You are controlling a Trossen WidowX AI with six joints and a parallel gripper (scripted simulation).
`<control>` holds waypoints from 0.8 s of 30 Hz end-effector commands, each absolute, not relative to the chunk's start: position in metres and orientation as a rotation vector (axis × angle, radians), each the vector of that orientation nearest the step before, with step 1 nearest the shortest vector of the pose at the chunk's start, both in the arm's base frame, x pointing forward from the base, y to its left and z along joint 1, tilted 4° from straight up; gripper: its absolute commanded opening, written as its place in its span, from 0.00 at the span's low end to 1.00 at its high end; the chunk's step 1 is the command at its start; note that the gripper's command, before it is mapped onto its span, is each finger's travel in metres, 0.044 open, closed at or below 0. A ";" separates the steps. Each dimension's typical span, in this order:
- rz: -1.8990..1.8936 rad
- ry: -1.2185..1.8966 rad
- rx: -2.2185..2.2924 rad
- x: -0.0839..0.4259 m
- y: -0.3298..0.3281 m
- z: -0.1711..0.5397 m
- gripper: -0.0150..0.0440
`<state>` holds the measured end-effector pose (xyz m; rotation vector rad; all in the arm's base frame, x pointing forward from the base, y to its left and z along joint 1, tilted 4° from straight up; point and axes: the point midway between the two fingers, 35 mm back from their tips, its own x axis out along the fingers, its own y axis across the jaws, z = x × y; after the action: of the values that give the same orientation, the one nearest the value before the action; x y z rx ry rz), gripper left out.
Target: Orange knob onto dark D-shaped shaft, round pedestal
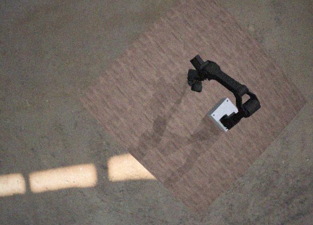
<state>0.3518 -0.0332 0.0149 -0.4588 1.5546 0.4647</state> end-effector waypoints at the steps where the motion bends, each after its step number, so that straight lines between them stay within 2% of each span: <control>1: 0.471 1.556 -0.467 0.349 -0.033 0.013 0.25; 24: 0.471 1.556 -0.467 0.352 -0.034 0.013 0.25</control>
<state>0.3500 -0.0330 0.0115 -0.4617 1.5610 0.4726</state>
